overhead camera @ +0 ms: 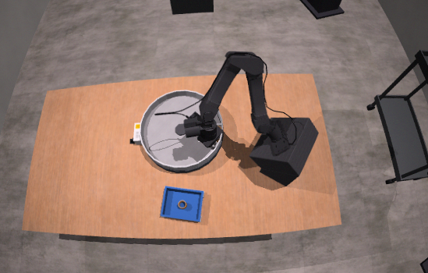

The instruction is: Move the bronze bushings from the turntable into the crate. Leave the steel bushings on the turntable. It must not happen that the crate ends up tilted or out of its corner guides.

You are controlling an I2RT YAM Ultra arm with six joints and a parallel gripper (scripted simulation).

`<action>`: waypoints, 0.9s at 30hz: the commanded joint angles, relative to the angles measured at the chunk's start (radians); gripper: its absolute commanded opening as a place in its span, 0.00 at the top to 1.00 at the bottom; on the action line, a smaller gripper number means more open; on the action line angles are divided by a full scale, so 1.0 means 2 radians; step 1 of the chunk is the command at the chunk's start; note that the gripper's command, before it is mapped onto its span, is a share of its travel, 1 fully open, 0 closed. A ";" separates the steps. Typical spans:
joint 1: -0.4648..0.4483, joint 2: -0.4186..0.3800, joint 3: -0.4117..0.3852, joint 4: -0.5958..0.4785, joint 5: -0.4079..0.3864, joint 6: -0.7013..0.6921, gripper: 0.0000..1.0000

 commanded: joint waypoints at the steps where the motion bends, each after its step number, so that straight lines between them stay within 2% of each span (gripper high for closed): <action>1: -0.002 -0.003 0.014 0.003 -0.001 -0.003 0.85; 27: -0.001 -0.013 0.003 0.004 -0.002 -0.004 0.85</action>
